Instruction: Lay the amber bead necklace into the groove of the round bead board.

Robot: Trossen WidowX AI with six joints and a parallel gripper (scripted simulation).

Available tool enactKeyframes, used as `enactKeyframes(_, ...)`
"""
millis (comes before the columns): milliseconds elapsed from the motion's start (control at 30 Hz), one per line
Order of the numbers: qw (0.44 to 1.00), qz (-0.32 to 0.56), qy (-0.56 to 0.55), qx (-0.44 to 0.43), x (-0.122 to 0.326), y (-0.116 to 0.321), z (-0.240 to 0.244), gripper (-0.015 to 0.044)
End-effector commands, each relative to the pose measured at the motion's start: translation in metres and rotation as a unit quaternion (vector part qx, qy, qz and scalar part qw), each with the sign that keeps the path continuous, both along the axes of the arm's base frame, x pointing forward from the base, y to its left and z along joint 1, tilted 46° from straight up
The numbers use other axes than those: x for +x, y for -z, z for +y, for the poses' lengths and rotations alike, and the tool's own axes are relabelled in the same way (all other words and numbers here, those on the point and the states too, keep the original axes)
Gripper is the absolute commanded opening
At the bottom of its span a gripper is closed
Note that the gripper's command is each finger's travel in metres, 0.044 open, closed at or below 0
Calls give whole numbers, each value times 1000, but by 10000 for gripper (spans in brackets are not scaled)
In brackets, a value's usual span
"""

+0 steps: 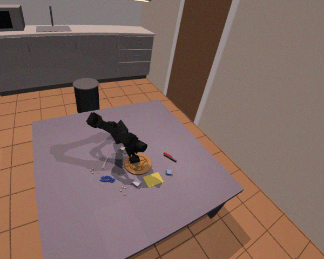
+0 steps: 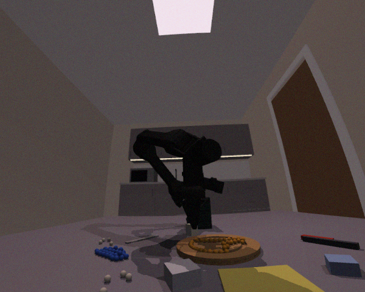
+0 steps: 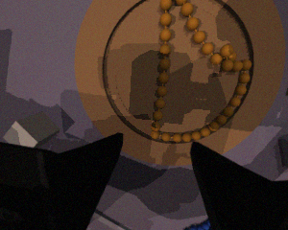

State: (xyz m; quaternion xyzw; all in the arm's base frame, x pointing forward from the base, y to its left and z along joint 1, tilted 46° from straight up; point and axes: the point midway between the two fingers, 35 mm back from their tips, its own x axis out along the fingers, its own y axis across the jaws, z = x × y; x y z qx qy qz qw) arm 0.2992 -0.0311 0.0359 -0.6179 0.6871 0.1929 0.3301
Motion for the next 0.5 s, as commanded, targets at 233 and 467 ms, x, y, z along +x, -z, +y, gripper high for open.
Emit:
enactKeyframes(233,1000,-5,4,1,1,5,-5,120)
enactKeyframes(467,1000,-3,5,1,0,13,-13,120)
